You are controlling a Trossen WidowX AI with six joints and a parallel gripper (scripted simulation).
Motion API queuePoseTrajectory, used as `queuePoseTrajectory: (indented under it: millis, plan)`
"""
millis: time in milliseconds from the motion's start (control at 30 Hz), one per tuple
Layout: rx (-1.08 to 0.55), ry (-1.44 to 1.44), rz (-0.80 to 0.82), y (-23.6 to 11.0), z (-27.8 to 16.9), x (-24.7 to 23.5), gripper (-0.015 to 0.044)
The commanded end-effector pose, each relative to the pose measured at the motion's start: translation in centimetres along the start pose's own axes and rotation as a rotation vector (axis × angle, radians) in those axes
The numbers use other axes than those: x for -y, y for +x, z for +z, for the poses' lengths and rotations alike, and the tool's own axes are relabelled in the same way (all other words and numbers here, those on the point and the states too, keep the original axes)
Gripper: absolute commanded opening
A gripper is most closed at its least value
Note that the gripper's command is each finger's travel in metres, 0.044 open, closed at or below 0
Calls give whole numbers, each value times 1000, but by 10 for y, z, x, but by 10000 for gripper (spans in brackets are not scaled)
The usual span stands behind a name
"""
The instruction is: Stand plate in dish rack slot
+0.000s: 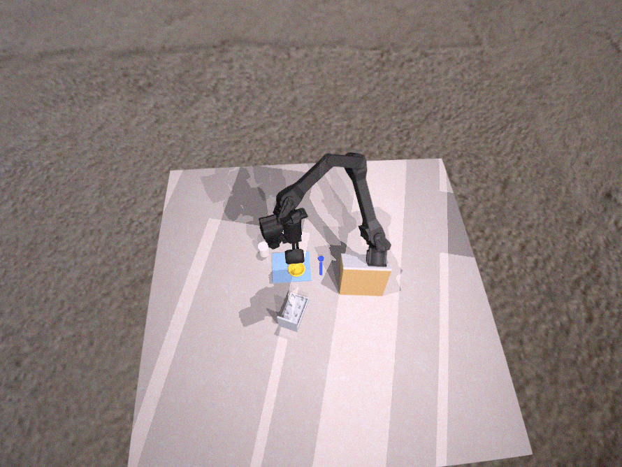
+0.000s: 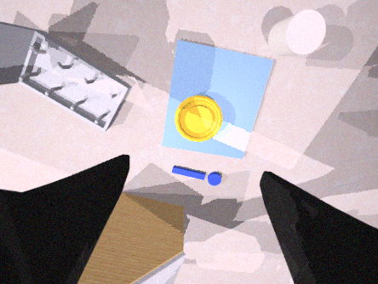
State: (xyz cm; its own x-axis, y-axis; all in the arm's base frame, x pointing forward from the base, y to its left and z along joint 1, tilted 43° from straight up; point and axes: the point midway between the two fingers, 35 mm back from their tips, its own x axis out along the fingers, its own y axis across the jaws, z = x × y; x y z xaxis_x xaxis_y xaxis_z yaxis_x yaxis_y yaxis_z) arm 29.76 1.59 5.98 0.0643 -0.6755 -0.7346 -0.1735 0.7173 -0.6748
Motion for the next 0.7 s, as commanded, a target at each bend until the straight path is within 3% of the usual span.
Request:
queuePoseTrajectory:
  millis: [0,133,467,667]
  plan:
    - [-19,44,12,-1,-1,9,400]
    - [-23,62,9,12,-1,10,400]
    - [-21,47,7,110,-14,13,400]
    - [-20,44,6,115,-14,13,400]
